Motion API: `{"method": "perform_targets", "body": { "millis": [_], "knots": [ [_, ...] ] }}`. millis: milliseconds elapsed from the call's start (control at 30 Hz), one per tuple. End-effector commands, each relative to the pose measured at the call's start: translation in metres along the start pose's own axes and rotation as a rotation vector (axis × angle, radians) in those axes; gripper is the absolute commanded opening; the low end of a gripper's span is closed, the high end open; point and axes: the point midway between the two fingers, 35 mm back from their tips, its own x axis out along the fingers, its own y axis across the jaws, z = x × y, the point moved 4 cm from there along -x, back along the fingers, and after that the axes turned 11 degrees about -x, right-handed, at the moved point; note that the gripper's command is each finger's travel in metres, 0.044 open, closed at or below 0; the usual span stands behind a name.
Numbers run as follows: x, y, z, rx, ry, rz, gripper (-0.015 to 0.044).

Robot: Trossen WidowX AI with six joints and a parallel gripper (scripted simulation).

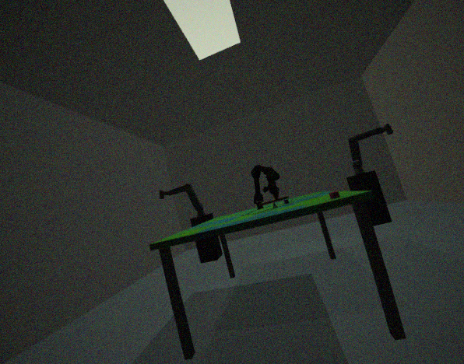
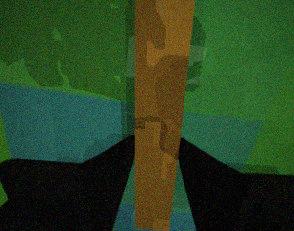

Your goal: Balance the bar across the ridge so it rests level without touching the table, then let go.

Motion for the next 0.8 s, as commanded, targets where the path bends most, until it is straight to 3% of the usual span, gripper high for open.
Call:
{"method": "perform_targets", "body": {
  "millis": [0, 600, 767],
  "knots": [
    [0.0001, 0.0000, 0.0000, 0.000, 0.000, 0.000, 0.0172],
    [0.0001, 0.0000, 0.0000, 0.000, 0.000, 0.000, 0.0185],
    [0.0001, 0.0000, 0.0000, 0.000, 0.000, 0.000, 0.0316]
  ]
}}
